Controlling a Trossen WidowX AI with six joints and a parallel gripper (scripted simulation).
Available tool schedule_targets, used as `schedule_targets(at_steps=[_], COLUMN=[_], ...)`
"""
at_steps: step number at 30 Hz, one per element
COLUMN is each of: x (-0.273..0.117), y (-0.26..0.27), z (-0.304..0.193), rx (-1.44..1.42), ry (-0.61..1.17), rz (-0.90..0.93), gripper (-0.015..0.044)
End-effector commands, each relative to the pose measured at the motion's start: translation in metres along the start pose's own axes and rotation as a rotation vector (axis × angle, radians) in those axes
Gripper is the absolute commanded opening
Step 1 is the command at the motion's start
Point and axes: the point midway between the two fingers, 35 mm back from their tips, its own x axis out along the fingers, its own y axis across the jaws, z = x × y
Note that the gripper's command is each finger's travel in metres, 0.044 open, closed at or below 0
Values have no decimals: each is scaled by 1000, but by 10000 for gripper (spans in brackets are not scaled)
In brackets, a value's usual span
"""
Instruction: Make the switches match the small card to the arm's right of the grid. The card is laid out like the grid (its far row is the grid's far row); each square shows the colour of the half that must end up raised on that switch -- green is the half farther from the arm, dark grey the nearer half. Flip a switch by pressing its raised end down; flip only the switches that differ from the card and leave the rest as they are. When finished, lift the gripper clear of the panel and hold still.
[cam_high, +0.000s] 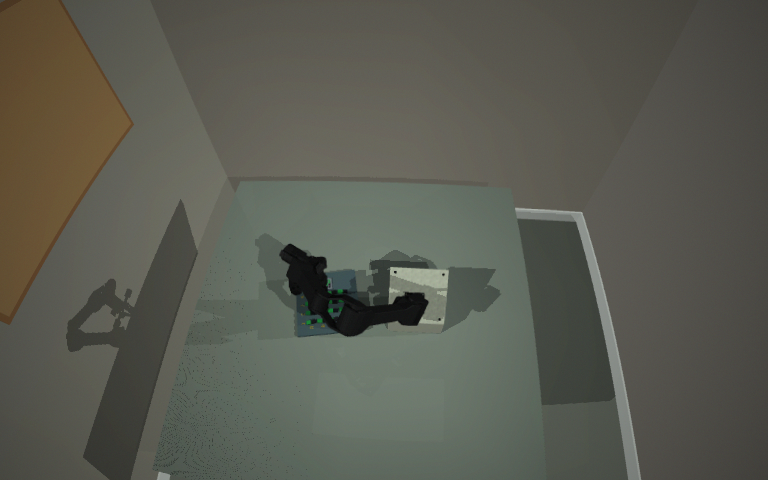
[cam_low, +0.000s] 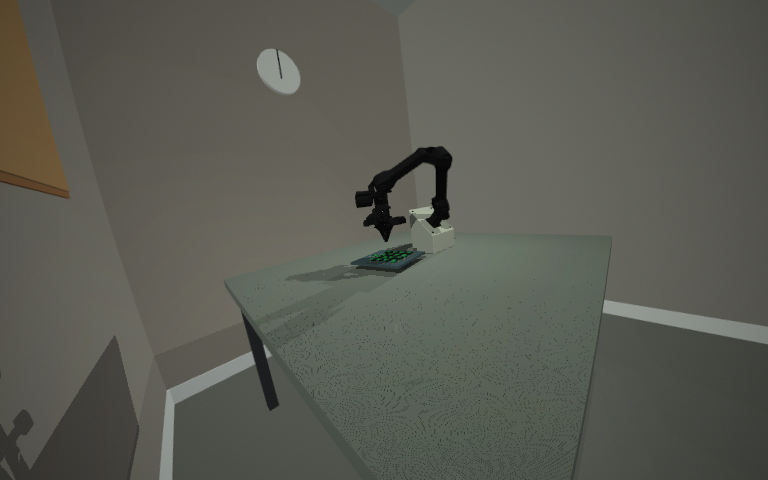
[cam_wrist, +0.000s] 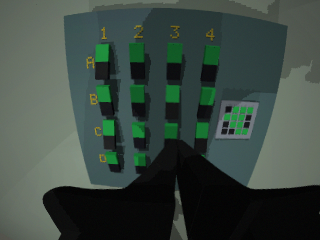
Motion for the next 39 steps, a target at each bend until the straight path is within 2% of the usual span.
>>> schedule_targets(at_steps=[1,3,22,39], x=[14,30,54,56], y=[-1,0,0,0], z=[3,2,2,2], rx=[-18,-18,-18,-18], ry=[-14,-26,-28,-28], rz=[-6,-4,-3,-3], gripper=[0,0,0,0])
